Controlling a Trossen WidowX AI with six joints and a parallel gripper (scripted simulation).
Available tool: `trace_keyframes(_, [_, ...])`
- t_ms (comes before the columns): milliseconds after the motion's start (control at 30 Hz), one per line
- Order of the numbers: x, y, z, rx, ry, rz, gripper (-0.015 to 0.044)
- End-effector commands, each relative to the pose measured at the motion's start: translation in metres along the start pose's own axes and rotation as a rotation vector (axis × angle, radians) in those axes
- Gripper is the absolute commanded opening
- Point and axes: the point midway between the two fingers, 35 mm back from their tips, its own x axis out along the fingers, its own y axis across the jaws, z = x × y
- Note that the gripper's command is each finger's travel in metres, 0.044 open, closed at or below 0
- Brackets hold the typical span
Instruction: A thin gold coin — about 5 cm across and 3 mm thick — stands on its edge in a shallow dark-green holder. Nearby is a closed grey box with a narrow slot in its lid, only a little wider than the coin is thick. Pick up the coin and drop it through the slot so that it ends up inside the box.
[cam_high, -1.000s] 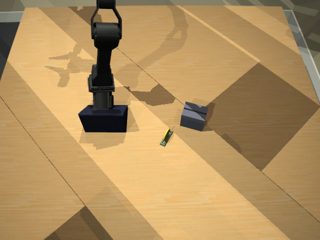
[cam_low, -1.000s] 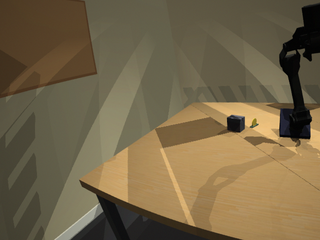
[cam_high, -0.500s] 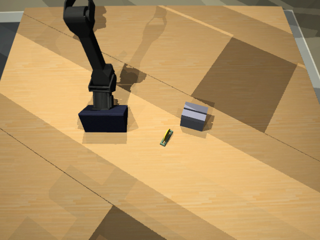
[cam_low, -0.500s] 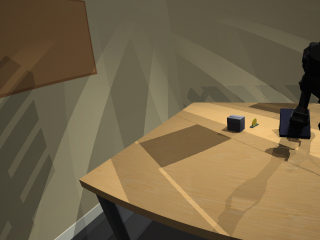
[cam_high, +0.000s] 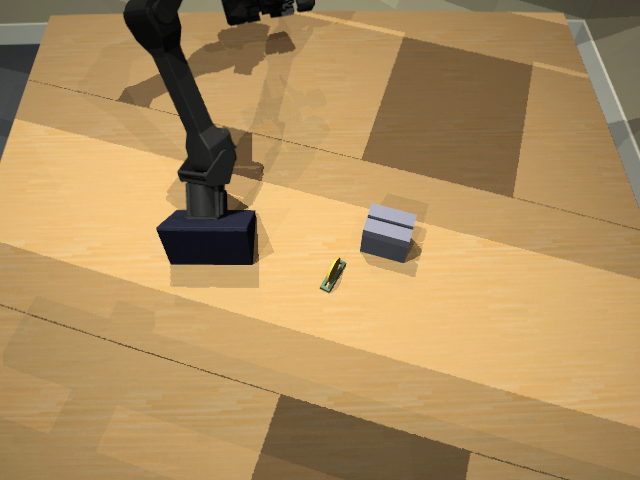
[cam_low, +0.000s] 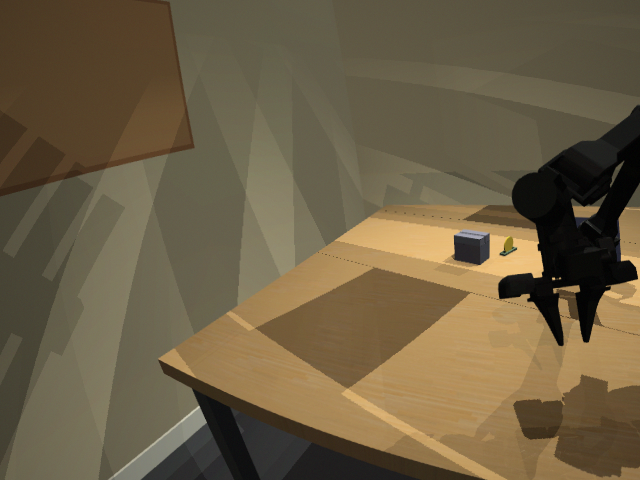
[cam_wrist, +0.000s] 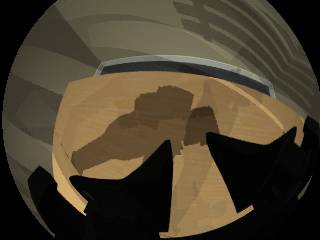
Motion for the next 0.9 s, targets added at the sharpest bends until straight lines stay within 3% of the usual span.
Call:
trace_keyframes(0, [-0.006,-0.050,-0.057,0.050,0.146,-0.113,0.0161])
trace_keyframes(233, [-0.032,-0.100,-0.129,0.114,0.314,-0.240,0.0161])
trace_keyframes(500, [-0.100,-0.140,-0.237,0.243,0.537,-0.342,0.0161])
trace_keyframes(867, [-0.224,-0.111,-0.376,0.496,0.732,-0.357,0.0161])
